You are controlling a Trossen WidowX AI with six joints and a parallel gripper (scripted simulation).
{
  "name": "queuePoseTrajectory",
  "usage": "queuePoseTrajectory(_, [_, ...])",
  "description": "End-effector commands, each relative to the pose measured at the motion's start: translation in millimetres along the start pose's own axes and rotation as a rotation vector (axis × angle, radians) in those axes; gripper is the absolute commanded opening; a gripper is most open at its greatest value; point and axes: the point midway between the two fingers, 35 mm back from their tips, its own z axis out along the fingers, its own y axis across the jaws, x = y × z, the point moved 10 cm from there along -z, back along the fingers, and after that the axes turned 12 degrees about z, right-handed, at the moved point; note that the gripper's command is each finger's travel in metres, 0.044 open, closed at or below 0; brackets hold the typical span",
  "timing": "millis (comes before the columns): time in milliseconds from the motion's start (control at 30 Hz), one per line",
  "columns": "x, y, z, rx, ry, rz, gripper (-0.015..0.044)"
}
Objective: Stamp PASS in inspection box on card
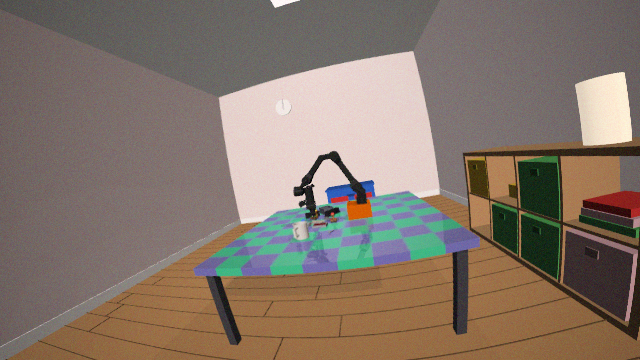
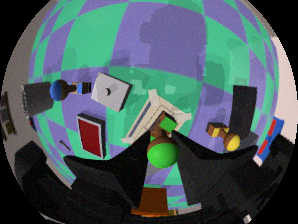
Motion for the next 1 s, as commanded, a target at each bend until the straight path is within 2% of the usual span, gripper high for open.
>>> queuePoseTrajectory(0, [0.3, 0.0, 3.4, 0.003, 0.0, 0.003, 0.0])
queuePoseTrajectory(967, [1.5, 0.0, 17.0, 0.003, 0.0, 0.005, 0.0])
